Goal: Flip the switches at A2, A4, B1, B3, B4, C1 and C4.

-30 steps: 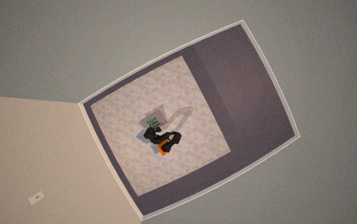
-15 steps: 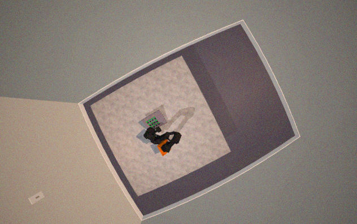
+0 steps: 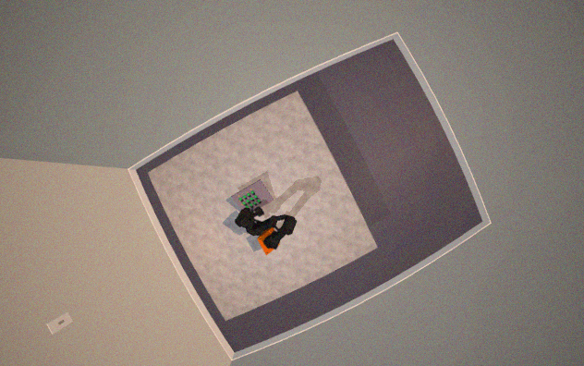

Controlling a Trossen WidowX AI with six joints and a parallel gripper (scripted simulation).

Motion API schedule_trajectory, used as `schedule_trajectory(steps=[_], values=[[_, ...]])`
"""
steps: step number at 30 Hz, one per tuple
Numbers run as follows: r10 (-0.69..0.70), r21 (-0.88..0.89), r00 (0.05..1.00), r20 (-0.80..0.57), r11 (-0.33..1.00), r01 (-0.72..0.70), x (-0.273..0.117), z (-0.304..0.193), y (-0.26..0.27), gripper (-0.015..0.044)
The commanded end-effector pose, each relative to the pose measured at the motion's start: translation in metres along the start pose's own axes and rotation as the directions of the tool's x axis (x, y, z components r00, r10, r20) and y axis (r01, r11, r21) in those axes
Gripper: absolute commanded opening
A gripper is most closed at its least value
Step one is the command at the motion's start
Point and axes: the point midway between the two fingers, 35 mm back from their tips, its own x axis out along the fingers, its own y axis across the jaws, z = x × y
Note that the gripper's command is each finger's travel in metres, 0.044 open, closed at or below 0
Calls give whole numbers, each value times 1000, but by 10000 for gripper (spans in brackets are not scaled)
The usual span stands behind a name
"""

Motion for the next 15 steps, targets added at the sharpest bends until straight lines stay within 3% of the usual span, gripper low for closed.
schedule_trajectory(steps=[1,15], values=[[2,-12,1000,-6,1000,-2,1,-3,0,0],[2,-12,1000,-6,1000,-2,3,-3,0,0]])
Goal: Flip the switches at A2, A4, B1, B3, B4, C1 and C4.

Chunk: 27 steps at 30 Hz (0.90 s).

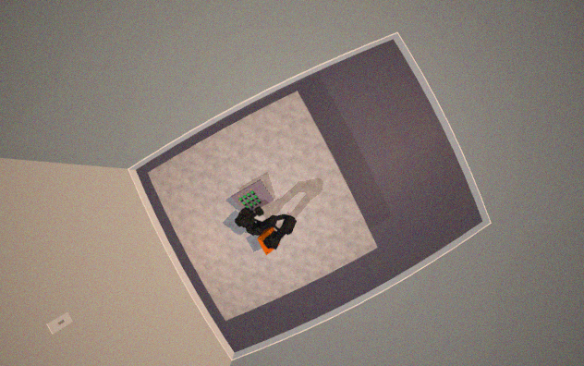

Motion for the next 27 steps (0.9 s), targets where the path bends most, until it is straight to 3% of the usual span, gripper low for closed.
schedule_trajectory(steps=[1,27], values=[[2,-13,1000,-8,1000,-2,1,-3,1,0],[2,-14,1000,-8,1000,-2,5,-4,1,0]])
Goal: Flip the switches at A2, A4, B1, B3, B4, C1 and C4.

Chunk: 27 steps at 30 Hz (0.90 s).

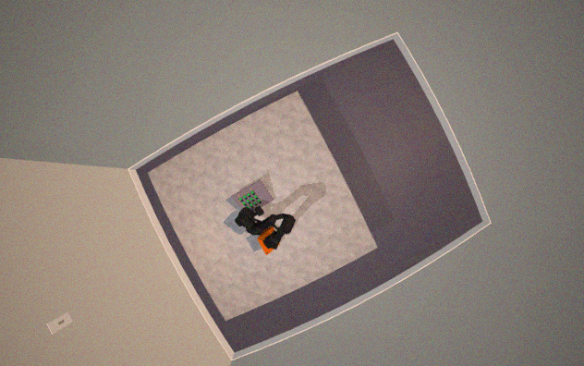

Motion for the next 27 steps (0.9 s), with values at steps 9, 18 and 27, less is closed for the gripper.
schedule_trajectory(steps=[9,18,27], values=[[10,-10,999,-34,1000,-10,-59,1,4,0],[6,-11,999,-34,1000,-6,-65,1,2,0],[21,-10,999,-46,1000,-21,-63,18,-50,0]])
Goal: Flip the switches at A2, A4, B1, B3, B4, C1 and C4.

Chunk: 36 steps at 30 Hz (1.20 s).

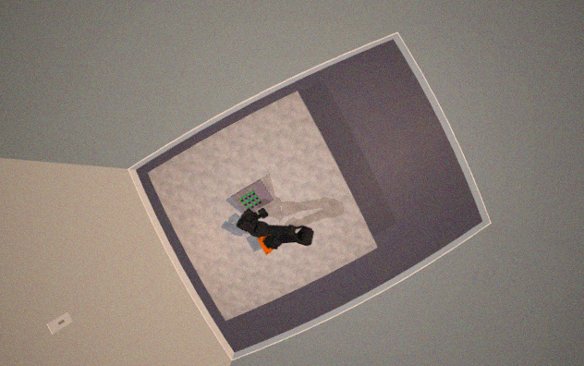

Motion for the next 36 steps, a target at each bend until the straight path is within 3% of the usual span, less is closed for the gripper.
schedule_trajectory(steps=[1,6,10,16,36], values=[[1,6,1000,4,1000,-1,-1,6,-32,0],[-17,2,1000,14,1000,17,-3,7,-63,0],[-17,2,1000,13,1000,17,-1,7,-63,0],[-19,2,1000,-11,1000,19,33,8,-64,0],[-20,2,1000,-11,1000,20,39,8,-65,0]])
